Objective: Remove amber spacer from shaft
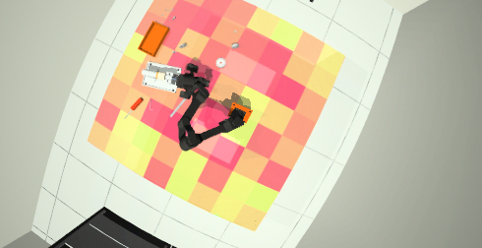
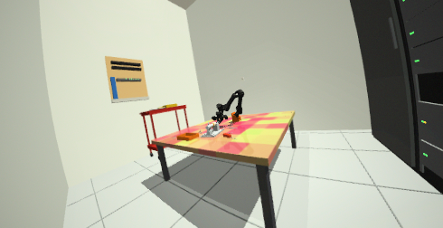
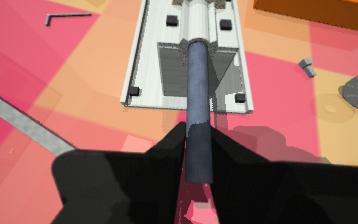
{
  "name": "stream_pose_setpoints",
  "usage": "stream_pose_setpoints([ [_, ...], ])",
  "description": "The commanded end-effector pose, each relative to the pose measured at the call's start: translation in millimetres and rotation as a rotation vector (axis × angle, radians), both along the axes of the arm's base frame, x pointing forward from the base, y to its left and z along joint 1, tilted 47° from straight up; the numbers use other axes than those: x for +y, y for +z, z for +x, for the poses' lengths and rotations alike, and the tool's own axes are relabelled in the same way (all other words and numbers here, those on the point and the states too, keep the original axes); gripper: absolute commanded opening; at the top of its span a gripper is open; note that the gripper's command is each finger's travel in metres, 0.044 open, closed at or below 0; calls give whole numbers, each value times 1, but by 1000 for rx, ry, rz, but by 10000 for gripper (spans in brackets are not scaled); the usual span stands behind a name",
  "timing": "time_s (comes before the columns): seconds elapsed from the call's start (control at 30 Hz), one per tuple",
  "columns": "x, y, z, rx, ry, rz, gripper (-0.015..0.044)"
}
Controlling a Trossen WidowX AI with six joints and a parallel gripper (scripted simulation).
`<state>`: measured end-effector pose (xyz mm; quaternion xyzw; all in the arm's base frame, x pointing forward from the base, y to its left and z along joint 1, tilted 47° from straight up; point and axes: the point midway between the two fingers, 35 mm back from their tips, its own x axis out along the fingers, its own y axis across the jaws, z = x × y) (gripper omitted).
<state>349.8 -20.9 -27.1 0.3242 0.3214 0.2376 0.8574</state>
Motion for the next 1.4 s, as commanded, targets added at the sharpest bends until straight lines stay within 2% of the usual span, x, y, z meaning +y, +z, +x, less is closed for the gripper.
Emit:
stream_pose_setpoints([
  [0.0, 0, 0, -1, -3, 4, 1, 0],
  [1.37, 0, 0, -5, -3, 4, 1, 0],
])
